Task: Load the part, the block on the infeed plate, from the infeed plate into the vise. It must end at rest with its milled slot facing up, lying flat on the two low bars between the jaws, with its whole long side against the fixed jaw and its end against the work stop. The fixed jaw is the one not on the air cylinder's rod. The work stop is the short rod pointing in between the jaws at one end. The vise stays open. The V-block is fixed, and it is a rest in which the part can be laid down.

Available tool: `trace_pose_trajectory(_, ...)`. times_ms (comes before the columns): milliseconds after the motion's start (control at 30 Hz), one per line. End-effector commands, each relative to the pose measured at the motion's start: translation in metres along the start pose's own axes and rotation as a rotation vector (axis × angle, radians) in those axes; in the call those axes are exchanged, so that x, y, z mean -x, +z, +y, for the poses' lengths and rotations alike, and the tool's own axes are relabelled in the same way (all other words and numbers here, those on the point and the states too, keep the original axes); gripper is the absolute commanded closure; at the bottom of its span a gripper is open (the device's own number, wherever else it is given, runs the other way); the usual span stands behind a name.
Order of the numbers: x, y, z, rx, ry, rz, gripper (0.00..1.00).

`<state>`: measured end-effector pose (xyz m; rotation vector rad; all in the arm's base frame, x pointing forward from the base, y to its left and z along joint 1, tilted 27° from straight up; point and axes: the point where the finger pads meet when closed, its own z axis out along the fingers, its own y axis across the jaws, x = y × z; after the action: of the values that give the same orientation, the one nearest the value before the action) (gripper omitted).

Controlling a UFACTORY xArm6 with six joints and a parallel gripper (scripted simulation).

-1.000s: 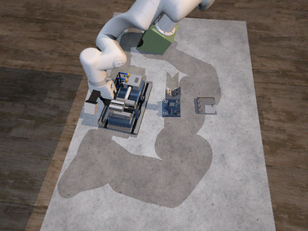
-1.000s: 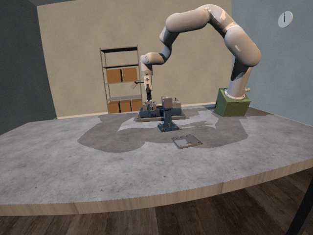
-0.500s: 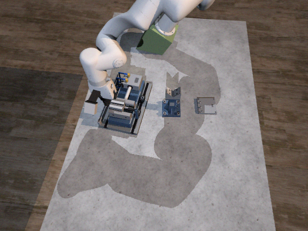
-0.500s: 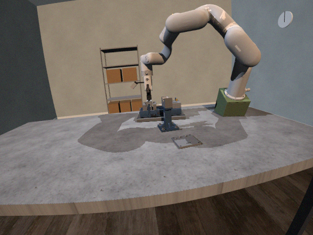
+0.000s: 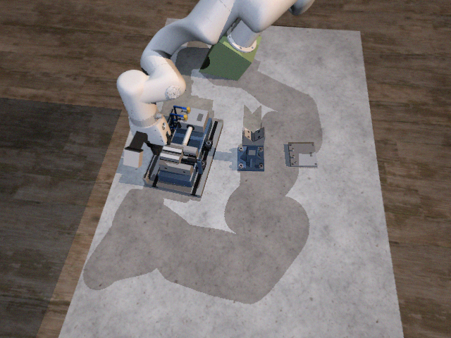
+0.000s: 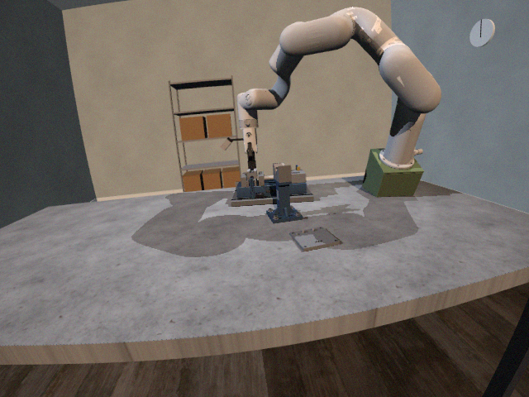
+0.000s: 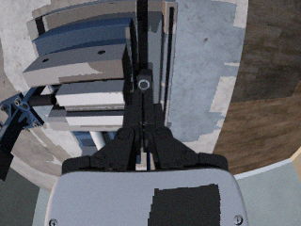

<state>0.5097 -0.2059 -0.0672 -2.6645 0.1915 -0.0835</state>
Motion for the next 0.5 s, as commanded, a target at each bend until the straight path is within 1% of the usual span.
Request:
trace_pose_trajectory(0,-0.0016,-0.0022,0.0002,0.002,-0.001,0.004,1.0)
trace_pose_trajectory(467,-0.0016,-0.0022,-0.001,0.002,-0.001,0.004,1.0)
